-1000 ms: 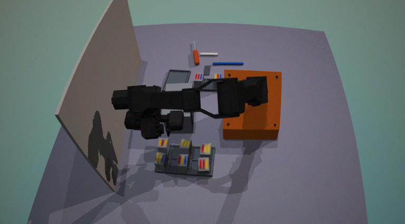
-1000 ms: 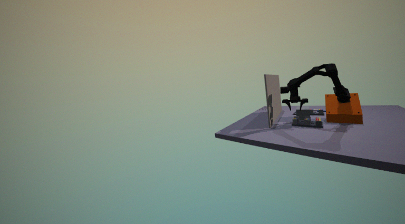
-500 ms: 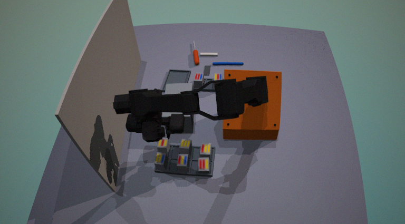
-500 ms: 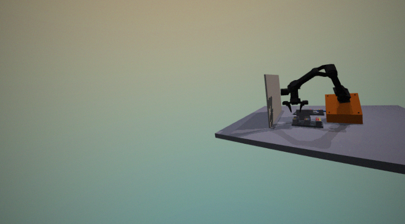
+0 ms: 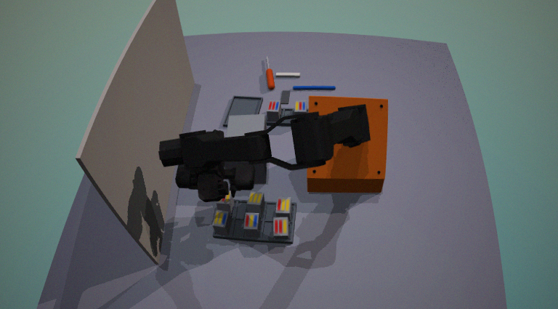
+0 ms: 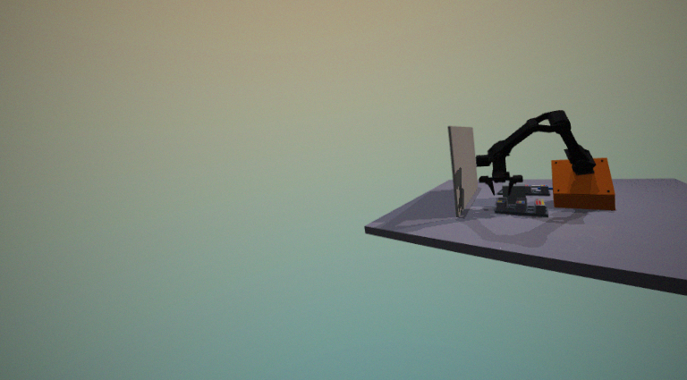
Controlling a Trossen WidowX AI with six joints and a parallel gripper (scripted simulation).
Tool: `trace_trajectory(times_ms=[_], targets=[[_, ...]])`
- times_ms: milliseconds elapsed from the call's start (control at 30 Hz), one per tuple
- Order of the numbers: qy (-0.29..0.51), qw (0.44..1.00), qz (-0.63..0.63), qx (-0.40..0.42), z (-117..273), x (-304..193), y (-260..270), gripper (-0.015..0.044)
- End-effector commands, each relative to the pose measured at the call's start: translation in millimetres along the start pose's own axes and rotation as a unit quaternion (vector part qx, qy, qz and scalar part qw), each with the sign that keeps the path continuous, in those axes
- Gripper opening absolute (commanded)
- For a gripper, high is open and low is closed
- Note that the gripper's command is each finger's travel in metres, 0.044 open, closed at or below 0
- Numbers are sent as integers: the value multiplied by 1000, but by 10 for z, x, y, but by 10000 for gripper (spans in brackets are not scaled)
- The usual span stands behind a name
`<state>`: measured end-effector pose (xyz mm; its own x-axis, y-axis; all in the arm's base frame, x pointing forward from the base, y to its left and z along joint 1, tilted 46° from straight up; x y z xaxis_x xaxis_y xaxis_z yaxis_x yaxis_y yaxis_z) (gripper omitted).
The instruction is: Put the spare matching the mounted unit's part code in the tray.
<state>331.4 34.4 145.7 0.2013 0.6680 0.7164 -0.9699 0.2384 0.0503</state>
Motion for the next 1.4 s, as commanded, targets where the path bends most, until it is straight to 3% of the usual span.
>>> trace_trajectory(times_ms=[0, 1167, 1367], targets=[[3, 1000, -4, 0, -75, -15, 8, 300], [0, 1000, -4, 1, -506, -2, 45, 300], [-2, 1000, -2, 2, -499, 5, 42, 162]])
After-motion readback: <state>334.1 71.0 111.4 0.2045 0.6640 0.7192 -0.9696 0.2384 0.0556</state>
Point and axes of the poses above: the point midway between the two fingers, 35 mm back from their tips, its own z axis back along the fingers, its own y axis across the jaws, x = y × z, the point moved 10 cm from there along z, back along the fingers, and after that the axes turned 9 degrees about -z, right-handed, at the moved point
